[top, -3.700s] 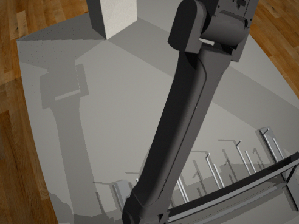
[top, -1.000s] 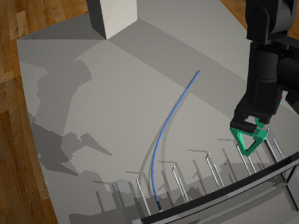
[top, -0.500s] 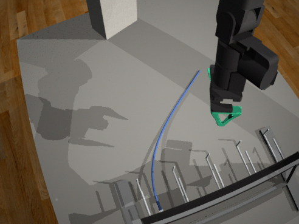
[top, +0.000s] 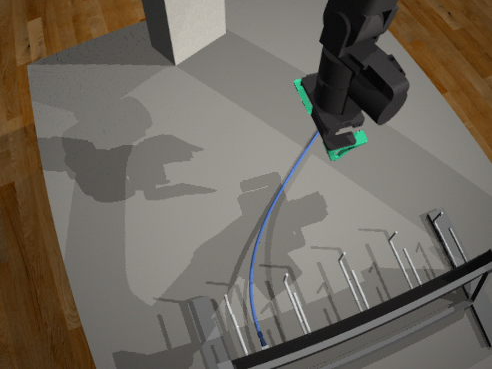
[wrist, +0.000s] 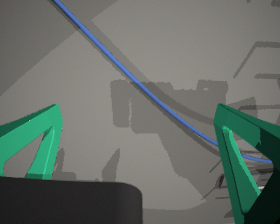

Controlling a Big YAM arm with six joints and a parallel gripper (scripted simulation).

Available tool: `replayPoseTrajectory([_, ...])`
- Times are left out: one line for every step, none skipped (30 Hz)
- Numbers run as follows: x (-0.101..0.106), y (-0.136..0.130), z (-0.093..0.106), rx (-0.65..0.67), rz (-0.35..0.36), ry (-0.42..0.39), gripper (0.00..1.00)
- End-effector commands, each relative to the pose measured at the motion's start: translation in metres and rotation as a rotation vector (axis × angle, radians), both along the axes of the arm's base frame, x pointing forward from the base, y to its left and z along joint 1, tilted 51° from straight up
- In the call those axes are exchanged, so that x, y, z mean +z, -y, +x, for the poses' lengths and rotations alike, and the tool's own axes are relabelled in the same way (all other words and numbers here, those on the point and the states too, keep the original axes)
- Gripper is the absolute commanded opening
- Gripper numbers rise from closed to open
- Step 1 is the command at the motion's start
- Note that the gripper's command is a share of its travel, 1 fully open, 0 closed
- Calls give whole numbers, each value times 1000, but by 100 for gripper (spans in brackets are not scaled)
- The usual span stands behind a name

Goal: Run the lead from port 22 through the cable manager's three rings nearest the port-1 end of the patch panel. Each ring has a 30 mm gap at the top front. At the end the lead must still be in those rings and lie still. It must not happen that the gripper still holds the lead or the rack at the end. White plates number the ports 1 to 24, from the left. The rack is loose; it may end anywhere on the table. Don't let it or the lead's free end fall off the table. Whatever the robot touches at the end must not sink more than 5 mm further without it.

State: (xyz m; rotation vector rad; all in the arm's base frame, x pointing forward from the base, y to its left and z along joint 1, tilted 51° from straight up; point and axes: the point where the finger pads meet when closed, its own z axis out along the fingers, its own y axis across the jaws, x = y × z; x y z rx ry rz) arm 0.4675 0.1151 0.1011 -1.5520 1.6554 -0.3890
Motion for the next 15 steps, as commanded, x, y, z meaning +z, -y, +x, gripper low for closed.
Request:
replayPoseTrajectory([-6, -1, 0, 63, -65, 25, 100])
replayPoseTrajectory([-3, -2, 2, 67, -66, 31, 100])
replayPoseTrajectory([4, -3, 3, 69, -65, 48, 100])
replayPoseTrajectory([9, -3, 3, 70, -63, 59, 100])
replayPoseTrajectory([9, -3, 3, 70, -64, 56, 100])
replayPoseTrajectory([7, -3, 1, 71, -65, 49, 100])
replayPoseTrajectory([7, -3, 1, 71, -65, 49, 100])
replayPoseTrajectory([7, -3, 1, 71, -65, 49, 100])
replayPoseTrajectory([4, -2, -1, 70, -66, 44, 100])
replayPoseTrajectory([4, -2, -1, 70, -66, 44, 0])
replayPoseTrajectory([4, -2, -1, 70, -66, 44, 0])
replayPoseTrajectory([4, -2, -1, 70, -66, 44, 0])
replayPoseTrajectory([4, -2, -1, 70, -66, 44, 0])
replayPoseTrajectory([4, -2, -1, 70, -66, 43, 0])
replayPoseTrajectory([4, -2, -1, 67, -63, 42, 0])
